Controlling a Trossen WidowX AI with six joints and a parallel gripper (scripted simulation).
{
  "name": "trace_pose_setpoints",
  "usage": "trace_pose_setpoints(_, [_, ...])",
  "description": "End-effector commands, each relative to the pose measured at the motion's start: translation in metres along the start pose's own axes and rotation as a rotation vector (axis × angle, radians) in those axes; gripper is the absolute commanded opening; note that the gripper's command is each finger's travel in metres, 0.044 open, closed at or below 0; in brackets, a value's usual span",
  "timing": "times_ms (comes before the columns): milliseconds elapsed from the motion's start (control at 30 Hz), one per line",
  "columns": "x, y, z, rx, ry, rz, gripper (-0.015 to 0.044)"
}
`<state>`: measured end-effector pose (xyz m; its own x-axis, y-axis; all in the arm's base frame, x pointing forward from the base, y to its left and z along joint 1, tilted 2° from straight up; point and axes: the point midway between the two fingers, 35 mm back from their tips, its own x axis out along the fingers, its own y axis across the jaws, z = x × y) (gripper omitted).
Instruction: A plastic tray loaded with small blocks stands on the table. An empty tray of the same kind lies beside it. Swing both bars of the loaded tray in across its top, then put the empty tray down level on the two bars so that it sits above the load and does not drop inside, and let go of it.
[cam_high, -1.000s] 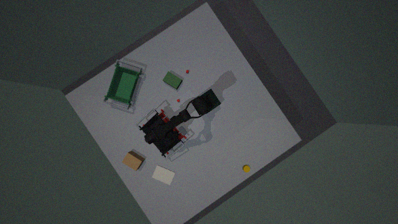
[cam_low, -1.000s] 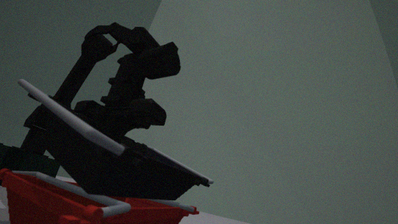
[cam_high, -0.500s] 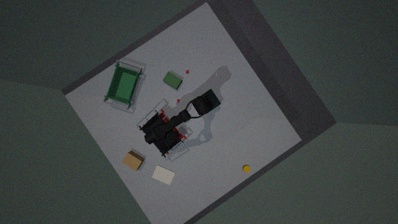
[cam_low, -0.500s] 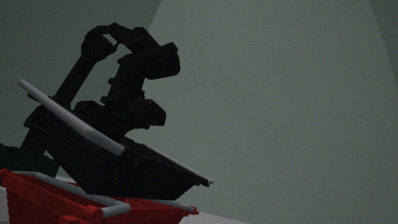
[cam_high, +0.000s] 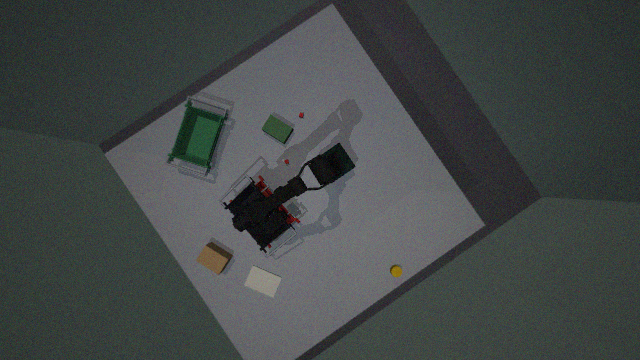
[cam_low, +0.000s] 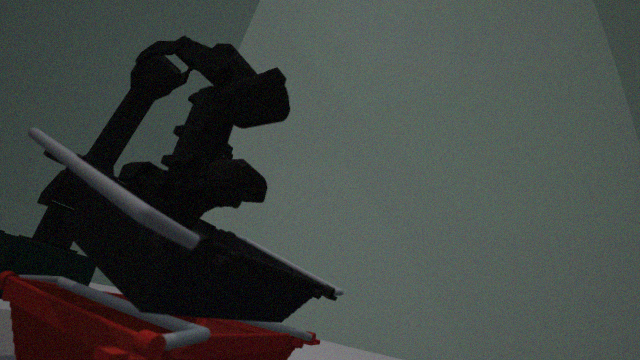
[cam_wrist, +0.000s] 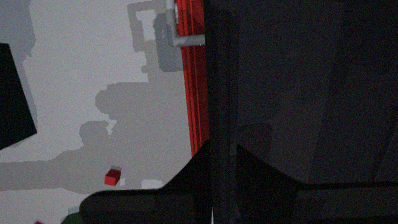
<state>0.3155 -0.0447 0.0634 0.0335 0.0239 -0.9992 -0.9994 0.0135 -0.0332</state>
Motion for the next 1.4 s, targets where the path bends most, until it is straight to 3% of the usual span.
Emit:
trace_pose_setpoints(0, [0.0049,0.0050,-0.0004,-0.005,0.001,0.019,0.0000])
trace_pose_setpoints(1367, [0.0104,0.0077,-0.0005,-0.005,0.001,0.020,0.0000])
